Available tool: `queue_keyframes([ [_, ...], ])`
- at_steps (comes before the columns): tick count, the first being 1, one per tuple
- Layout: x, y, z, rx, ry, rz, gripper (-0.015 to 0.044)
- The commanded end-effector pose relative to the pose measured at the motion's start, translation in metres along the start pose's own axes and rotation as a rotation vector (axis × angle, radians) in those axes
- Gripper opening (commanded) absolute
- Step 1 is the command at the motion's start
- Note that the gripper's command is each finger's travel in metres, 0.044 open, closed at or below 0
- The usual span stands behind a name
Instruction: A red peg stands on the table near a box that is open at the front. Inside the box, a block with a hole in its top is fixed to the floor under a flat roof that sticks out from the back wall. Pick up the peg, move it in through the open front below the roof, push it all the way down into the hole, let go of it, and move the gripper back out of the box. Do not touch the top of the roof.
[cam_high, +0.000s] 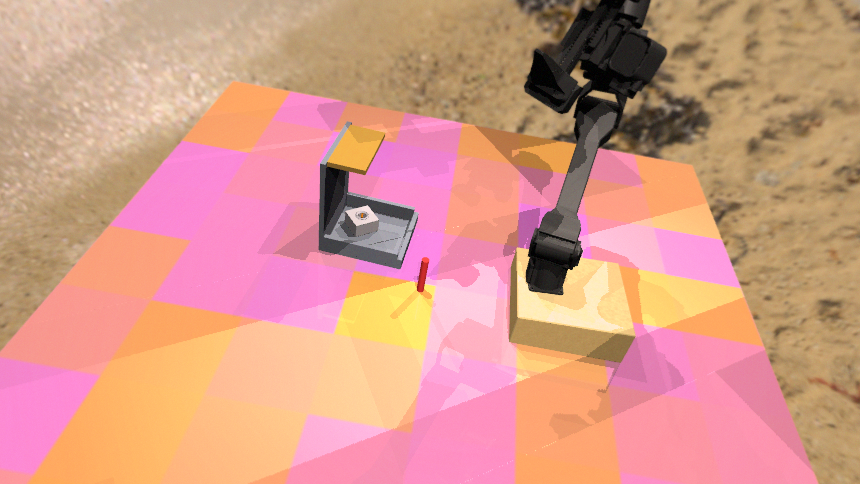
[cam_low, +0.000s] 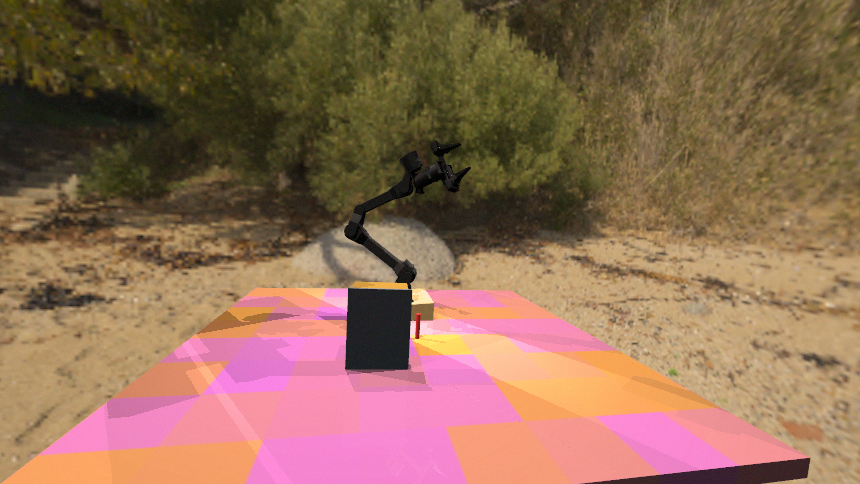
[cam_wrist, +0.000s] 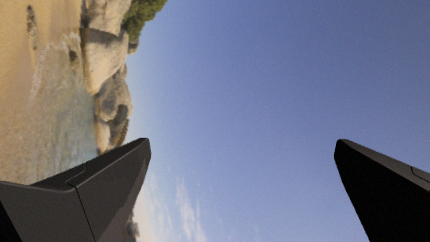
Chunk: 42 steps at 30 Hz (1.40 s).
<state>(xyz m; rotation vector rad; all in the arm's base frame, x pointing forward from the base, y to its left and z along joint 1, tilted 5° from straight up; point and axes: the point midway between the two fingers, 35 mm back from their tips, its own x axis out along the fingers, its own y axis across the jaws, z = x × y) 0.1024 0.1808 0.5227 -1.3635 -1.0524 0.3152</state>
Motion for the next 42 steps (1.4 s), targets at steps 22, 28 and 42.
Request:
queue_keyframes([
  [22, 0.007, 0.083, -0.018, 0.622, 0.139, 0.18, 0.044],
  [28, 0.006, 0.103, -0.026, 0.777, 0.197, 0.209, 0.044],
  [42, -0.003, 0.15, -0.047, 1.138, 0.374, 0.247, 0.044],
])
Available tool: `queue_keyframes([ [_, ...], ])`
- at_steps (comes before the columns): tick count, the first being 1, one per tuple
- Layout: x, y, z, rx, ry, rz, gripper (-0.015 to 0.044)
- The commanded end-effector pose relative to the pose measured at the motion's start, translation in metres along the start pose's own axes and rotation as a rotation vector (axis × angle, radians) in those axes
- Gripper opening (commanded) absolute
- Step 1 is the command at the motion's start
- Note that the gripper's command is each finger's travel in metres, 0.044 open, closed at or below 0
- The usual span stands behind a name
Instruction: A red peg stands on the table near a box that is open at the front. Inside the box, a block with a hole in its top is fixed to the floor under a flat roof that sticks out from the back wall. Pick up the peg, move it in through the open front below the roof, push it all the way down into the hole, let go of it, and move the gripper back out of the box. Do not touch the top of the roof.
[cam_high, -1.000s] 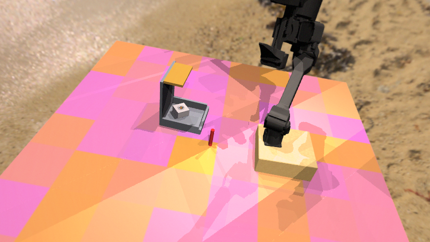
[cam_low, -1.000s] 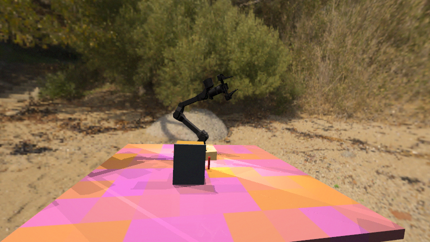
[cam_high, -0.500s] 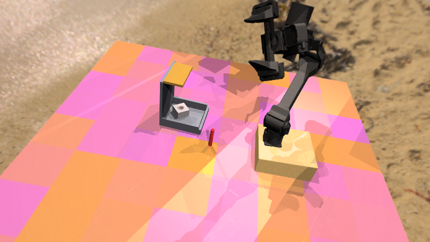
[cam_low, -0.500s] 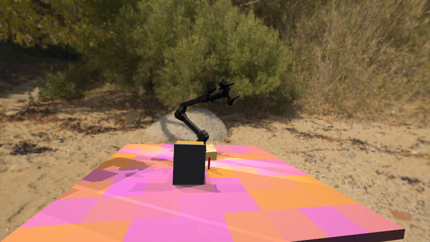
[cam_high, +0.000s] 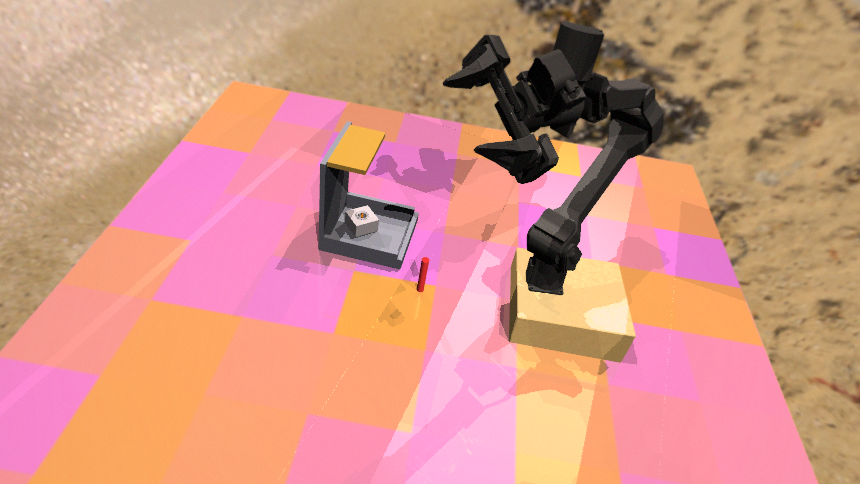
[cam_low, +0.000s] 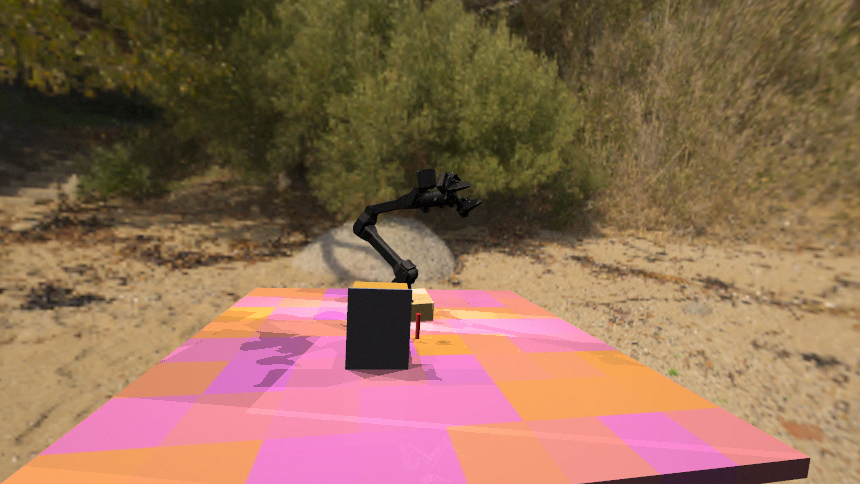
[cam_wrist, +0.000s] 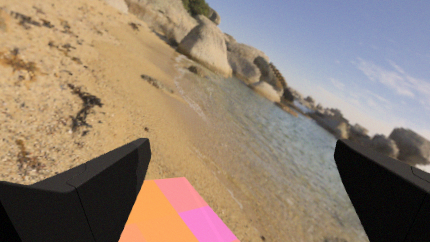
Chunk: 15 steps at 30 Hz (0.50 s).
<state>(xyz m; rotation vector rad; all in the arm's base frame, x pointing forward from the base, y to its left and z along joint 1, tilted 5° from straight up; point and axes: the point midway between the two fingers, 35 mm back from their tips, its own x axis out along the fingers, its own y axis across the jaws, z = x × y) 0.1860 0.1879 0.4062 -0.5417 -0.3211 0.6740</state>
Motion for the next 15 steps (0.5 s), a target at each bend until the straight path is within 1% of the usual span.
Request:
queue_keyframes([
  [1, 0.003, 0.002, -0.018, 0.121, 0.048, 0.002, 0.044],
  [15, 0.007, 0.003, -0.068, 0.524, 0.185, -0.041, 0.044],
])
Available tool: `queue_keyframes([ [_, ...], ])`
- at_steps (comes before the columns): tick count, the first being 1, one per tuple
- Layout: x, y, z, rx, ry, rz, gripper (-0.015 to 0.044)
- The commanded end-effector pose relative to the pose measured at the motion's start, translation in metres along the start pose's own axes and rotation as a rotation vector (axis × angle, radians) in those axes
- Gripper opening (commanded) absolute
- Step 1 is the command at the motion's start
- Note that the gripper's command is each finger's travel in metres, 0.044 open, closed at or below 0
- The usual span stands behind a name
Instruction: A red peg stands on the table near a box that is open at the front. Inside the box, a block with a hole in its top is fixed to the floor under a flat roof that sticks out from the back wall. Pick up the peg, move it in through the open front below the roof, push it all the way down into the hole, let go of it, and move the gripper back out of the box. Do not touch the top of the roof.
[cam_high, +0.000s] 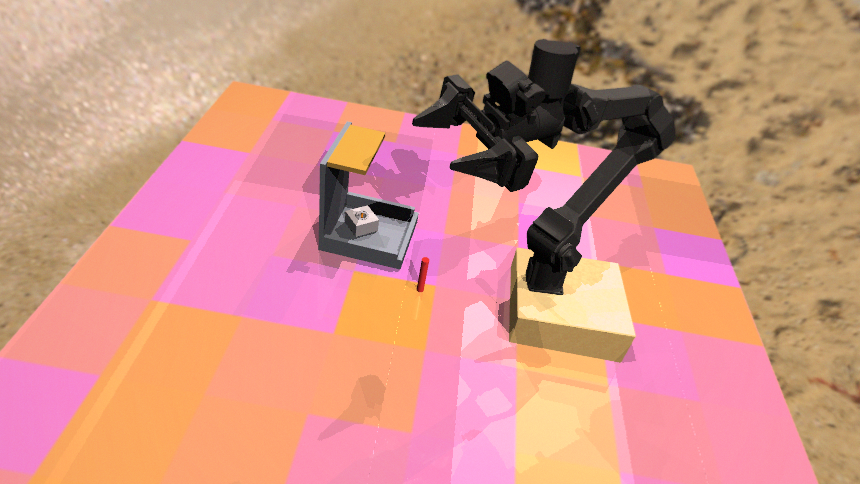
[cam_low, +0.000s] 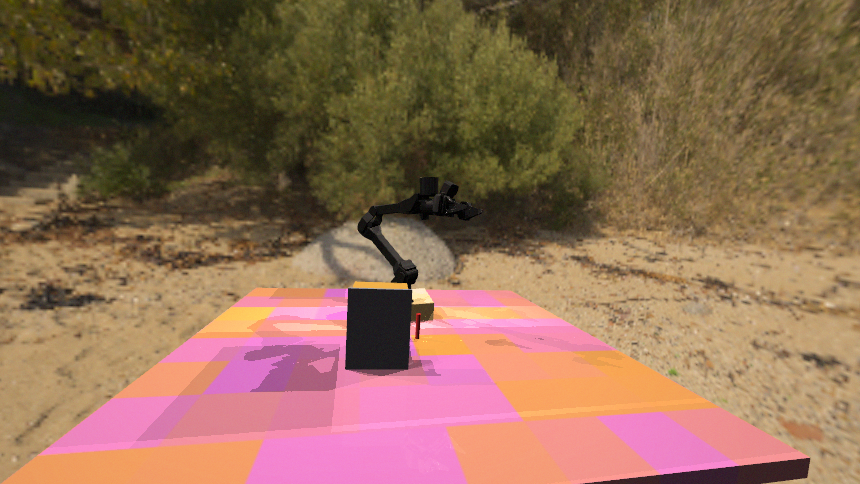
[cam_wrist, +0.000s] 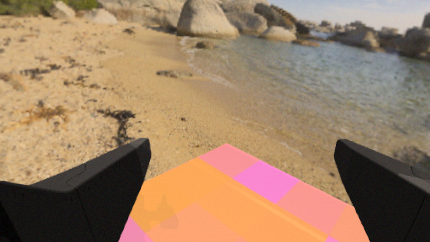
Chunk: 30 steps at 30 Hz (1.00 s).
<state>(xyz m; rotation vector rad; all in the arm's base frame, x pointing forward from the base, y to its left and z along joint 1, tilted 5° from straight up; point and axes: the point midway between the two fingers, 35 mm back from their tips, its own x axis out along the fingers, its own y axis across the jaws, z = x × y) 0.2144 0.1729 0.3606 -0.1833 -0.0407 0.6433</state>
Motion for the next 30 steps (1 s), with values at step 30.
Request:
queue_keyframes([
  [30, 0.003, -0.046, -0.111, 1.033, 0.217, -0.258, 0.044],
])
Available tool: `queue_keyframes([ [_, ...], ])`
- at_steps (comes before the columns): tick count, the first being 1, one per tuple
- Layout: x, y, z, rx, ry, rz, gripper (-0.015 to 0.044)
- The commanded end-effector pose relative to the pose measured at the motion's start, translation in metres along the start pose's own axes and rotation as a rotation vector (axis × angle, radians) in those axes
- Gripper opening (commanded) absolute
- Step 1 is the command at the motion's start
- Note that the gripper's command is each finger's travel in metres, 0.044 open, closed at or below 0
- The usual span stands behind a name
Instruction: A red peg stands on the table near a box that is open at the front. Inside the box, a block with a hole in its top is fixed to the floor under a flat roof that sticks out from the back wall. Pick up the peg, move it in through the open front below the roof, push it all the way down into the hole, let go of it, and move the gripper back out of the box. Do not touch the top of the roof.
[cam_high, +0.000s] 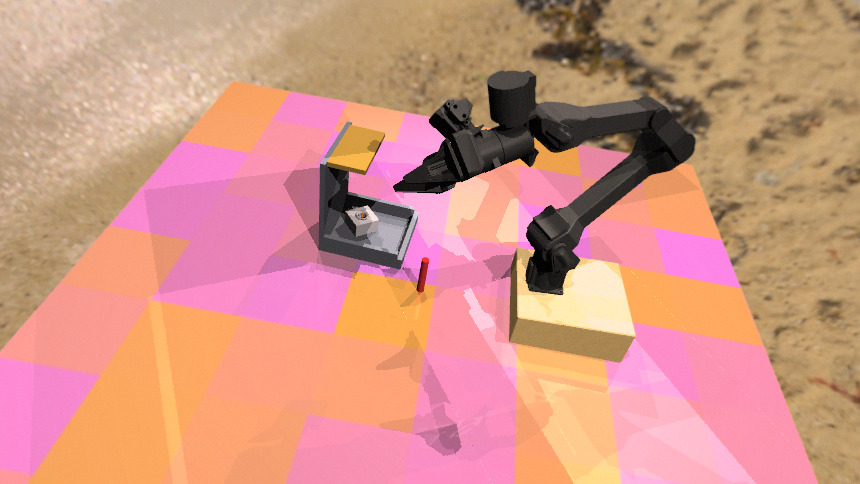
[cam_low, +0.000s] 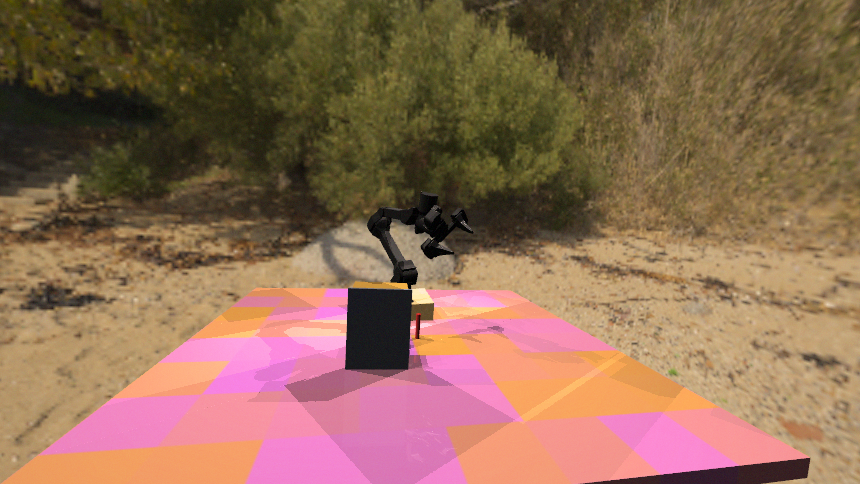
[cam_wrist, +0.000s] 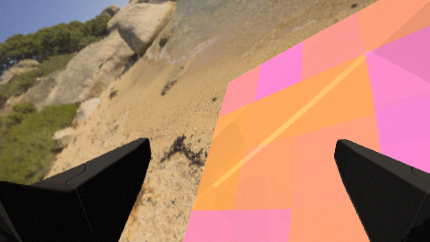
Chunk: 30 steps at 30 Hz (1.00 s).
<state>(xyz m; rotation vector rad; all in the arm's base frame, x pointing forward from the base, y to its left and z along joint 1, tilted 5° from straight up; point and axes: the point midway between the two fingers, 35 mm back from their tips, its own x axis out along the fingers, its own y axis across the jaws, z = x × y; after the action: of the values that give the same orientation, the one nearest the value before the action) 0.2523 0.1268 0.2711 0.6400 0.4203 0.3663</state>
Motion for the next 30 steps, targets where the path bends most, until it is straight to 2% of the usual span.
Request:
queue_keyframes([
  [1, 0.003, -0.015, -0.005, 0.146, 0.016, -0.038, 0.044],
  [30, 0.002, -0.111, -0.035, 1.137, -0.05, -0.312, 0.044],
])
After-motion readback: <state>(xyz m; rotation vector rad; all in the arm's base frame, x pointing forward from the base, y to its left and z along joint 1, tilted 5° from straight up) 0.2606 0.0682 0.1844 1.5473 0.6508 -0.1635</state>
